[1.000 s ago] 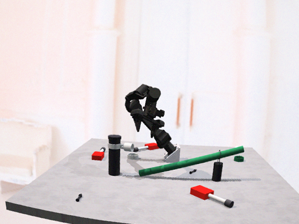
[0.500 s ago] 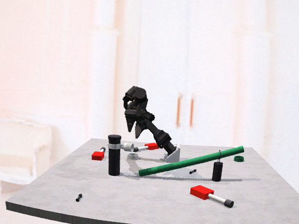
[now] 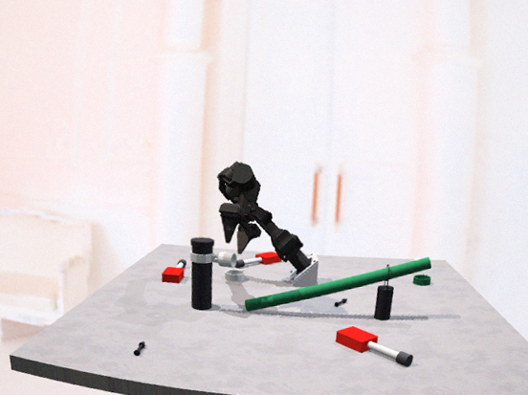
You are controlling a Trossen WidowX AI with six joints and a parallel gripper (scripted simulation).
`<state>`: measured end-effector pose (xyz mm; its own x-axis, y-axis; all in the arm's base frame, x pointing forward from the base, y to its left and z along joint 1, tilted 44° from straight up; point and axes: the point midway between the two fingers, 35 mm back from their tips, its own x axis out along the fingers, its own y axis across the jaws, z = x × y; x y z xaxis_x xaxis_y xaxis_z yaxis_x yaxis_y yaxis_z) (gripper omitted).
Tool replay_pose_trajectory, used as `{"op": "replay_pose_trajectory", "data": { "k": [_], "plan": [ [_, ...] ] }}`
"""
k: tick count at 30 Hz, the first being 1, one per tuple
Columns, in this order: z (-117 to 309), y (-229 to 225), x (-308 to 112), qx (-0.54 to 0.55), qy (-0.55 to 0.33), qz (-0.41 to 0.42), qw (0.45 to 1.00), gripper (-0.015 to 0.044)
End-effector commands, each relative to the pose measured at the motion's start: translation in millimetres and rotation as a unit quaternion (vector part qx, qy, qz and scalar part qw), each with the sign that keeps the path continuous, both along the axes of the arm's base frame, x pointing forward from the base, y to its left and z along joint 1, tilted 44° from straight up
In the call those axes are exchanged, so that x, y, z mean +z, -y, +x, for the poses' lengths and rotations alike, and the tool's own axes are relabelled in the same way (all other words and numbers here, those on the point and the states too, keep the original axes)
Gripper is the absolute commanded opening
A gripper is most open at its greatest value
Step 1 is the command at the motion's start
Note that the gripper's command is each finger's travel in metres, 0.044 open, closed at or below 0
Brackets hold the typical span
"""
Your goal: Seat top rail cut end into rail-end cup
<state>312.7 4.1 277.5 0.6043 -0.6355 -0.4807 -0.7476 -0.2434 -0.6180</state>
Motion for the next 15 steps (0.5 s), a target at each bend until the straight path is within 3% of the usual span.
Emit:
{"op": "replay_pose_trajectory", "data": {
  "k": [1,15],
  "plan": [
    [2.9,3.3,-3.9,0.0,-0.003,0.001,1.0,0.044],
    [17.4,16.4,-15.0,0.0,-0.003,0.003,1.0,0.044]
  ]
}}
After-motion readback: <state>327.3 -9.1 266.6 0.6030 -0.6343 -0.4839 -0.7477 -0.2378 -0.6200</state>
